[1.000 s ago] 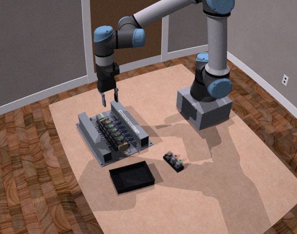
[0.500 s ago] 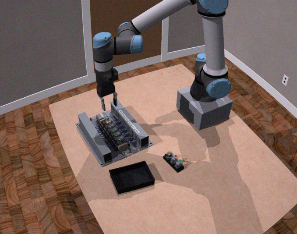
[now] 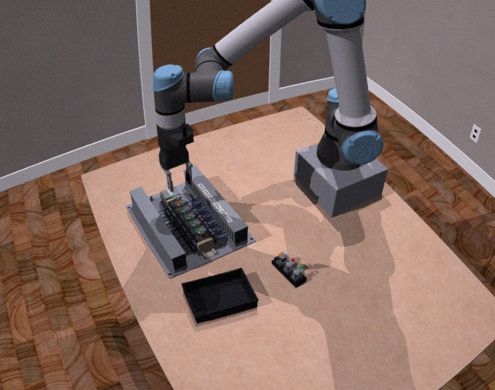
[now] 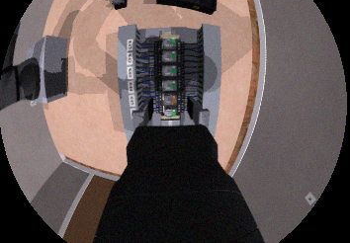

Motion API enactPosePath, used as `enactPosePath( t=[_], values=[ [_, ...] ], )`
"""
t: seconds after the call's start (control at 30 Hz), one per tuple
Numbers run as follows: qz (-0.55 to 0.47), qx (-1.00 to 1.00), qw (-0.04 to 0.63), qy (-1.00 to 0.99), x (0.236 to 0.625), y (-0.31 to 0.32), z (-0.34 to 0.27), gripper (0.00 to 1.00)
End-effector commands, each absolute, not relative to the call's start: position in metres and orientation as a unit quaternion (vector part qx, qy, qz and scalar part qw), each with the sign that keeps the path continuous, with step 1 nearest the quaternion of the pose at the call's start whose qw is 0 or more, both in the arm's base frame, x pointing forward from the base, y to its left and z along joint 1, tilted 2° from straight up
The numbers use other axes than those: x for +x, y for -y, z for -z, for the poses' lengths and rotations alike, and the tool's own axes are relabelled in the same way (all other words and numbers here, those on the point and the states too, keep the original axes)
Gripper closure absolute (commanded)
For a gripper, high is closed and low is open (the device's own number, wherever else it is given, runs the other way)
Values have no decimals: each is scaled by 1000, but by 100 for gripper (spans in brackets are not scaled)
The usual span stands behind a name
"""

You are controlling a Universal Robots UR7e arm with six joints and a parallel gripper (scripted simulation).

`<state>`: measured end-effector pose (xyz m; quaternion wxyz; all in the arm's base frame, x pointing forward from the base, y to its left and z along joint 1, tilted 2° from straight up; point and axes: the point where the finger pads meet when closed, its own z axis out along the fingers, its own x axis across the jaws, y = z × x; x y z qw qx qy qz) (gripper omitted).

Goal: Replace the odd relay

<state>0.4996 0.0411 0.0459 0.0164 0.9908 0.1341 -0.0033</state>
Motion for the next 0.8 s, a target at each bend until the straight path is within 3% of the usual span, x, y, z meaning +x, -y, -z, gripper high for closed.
enactPosePath(
  t=[0.0,0.77],
  values=[
    [3,991,16,-134,504,-26,-16,0],
    [3,991,16,-134,506,-22,-8,0]
  ],
)
